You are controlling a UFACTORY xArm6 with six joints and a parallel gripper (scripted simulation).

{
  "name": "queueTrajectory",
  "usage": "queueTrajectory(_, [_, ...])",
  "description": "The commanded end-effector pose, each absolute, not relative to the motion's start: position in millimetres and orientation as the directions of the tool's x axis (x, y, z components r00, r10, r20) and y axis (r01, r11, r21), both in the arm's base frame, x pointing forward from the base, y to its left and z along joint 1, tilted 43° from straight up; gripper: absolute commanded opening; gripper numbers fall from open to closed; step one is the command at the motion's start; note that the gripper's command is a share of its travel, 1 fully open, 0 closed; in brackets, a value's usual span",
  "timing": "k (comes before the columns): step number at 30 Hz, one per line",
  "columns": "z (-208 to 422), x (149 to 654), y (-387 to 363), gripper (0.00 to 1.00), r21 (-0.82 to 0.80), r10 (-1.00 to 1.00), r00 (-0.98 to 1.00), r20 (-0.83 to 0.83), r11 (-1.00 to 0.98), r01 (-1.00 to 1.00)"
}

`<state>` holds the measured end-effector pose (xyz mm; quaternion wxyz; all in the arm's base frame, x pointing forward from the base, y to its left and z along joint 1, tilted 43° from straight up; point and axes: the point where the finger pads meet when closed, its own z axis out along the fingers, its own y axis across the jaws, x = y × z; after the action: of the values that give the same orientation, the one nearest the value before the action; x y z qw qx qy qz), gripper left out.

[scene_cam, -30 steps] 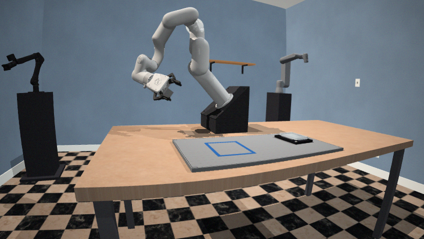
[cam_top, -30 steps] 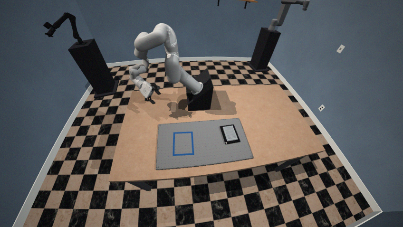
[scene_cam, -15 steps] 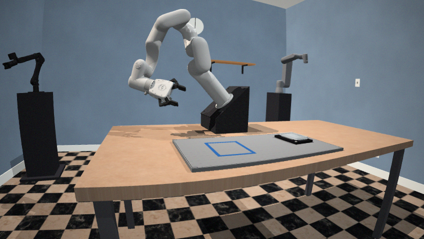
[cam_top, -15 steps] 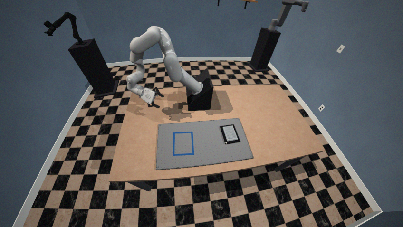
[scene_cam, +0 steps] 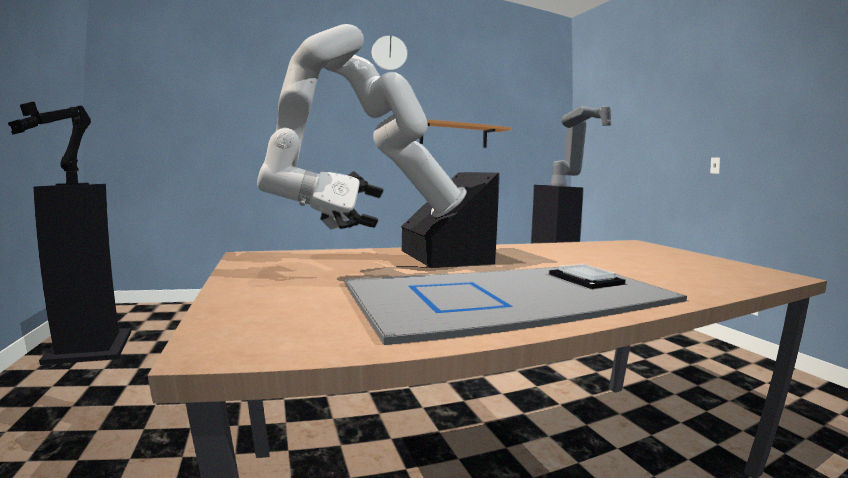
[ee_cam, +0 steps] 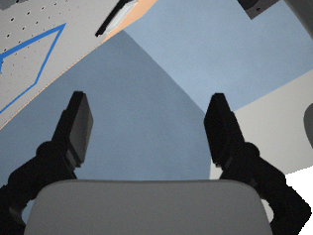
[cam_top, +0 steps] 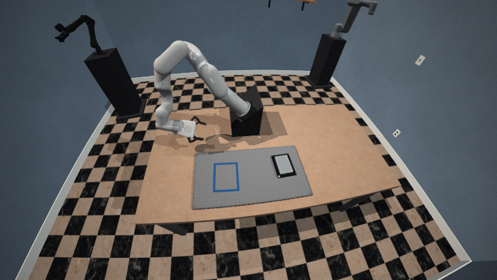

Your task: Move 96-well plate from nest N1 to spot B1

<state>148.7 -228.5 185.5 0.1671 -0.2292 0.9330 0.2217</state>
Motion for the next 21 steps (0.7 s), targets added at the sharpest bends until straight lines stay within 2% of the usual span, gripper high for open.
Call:
queueTrajectory(1, [169.7, 160.3, -230.7, 1.00, 0.373, -0.468, -0.810, -0.353, 0.724, -0.580])
queueTrajectory(6, [163.5, 165.0, -231.2, 1.00, 0.384, -0.512, -0.792, -0.331, 0.694, -0.609])
queueTrajectory(21, [115.4, 209.7, -230.3, 1.00, 0.452, -0.797, -0.571, -0.194, 0.444, -0.774])
